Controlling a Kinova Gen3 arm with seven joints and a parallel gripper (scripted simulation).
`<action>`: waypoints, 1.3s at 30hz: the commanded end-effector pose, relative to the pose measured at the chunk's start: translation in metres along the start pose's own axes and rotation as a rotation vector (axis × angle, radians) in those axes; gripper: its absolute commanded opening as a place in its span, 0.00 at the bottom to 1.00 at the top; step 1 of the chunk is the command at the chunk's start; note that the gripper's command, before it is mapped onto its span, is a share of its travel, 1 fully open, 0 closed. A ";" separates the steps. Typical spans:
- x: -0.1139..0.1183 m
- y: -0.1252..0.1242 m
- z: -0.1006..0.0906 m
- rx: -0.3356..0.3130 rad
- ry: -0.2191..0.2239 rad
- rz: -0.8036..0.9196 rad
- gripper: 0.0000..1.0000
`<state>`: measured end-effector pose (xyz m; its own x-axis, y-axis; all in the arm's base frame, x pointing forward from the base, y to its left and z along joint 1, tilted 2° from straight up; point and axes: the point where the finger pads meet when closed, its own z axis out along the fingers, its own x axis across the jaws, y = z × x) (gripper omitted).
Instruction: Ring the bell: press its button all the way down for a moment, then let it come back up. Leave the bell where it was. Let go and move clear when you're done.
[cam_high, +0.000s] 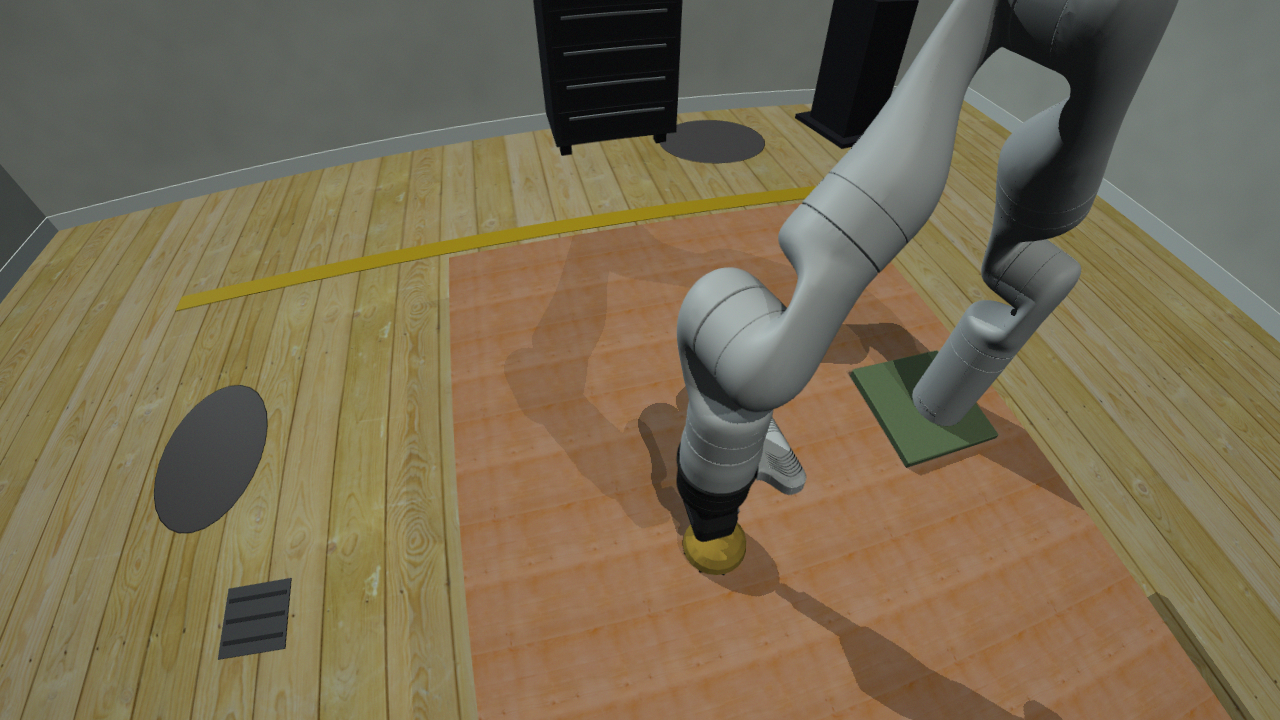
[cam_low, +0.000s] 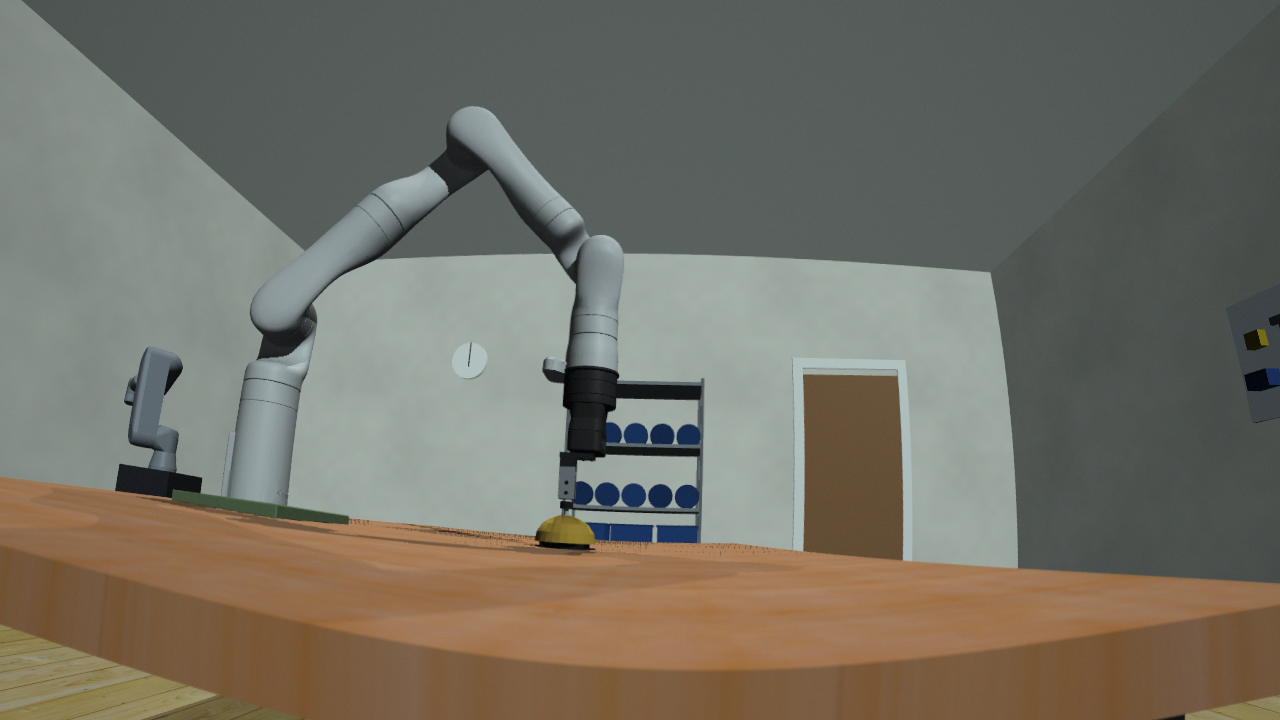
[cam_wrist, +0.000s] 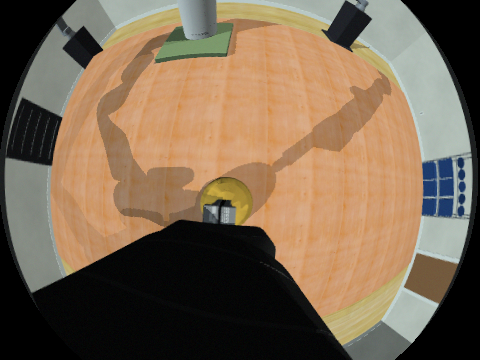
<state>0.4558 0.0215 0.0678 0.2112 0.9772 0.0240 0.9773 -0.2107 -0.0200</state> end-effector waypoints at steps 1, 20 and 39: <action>0.001 0.002 -0.009 -0.004 0.001 -0.003 0.17; 0.001 0.001 -0.054 -0.004 0.001 -0.003 0.17; 0.001 -0.001 -0.062 0.002 -0.001 -0.003 0.17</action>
<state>0.4553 0.0227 0.1263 0.2066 0.9781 0.0272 0.9783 -0.2059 -0.0241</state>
